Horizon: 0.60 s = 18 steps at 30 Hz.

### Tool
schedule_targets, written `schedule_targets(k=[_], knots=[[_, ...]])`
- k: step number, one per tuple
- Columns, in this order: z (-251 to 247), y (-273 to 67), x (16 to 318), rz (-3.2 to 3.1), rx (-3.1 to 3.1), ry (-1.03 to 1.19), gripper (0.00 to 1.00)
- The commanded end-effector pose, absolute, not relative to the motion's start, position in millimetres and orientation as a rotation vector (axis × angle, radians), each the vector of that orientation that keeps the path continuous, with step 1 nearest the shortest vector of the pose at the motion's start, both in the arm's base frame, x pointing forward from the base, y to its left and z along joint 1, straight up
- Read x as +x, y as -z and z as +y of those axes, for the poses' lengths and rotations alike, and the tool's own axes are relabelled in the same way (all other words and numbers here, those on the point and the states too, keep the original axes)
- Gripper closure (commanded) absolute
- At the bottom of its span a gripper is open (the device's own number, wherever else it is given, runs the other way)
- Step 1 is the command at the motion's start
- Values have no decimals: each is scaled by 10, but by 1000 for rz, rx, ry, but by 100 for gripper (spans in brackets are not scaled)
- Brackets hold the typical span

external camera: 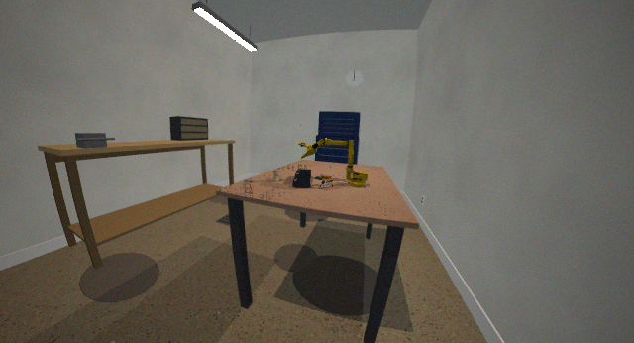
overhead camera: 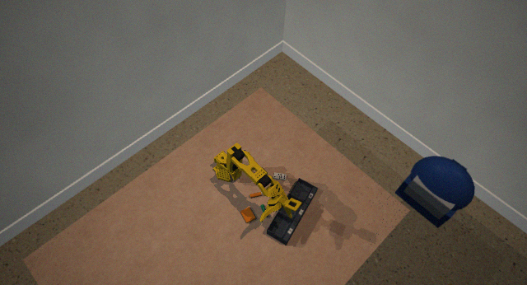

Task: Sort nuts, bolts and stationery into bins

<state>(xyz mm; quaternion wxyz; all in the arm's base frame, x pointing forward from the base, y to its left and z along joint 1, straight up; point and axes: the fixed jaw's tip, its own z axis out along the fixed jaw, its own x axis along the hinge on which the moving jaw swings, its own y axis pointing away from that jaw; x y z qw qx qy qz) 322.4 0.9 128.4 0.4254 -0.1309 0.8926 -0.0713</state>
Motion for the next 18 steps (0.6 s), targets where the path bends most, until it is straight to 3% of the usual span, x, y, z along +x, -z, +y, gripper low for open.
schedule_targets(k=[1,18], knots=[[39,-1481,3278,2150,-333,187,0],[39,-1424,3283,2169,-336,185,0]])
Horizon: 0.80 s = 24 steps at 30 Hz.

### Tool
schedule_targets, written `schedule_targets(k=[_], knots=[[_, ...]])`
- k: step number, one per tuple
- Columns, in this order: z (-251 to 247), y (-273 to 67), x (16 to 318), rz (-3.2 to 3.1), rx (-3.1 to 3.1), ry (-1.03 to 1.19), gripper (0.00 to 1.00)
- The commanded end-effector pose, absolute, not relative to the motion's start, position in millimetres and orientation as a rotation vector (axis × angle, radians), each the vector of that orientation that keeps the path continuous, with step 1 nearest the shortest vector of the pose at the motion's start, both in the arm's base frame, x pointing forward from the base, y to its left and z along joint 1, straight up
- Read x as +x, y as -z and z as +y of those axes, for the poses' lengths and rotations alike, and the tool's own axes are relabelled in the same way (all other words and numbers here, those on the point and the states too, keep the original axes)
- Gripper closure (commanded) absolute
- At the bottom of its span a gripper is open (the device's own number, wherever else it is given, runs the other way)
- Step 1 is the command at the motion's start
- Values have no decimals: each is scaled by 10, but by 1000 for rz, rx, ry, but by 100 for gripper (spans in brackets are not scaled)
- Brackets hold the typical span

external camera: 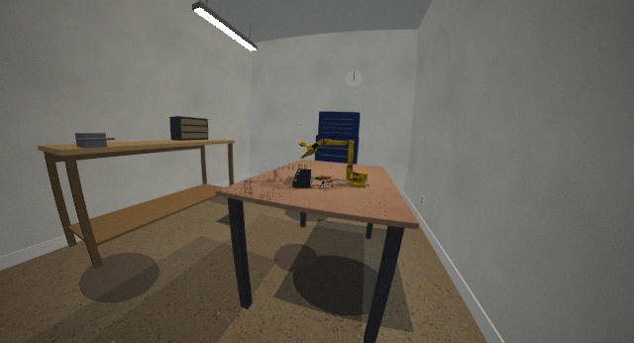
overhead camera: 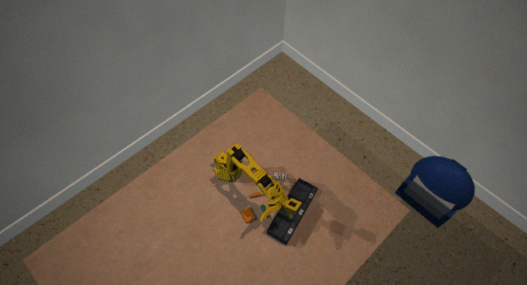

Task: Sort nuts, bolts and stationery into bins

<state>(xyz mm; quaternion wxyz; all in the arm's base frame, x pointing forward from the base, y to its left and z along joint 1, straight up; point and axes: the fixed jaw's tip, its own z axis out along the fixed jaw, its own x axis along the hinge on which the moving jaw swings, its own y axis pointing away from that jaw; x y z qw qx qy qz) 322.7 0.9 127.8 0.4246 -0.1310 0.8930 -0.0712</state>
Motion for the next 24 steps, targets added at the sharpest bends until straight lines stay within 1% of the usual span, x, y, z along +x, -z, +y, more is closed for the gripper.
schedule_targets(k=[1,17,24], knots=[[39,-1401,3285,2177,-337,184,0],[39,-904,3278,2341,-362,158,0],[39,-825,3270,2367,-367,154,0]])
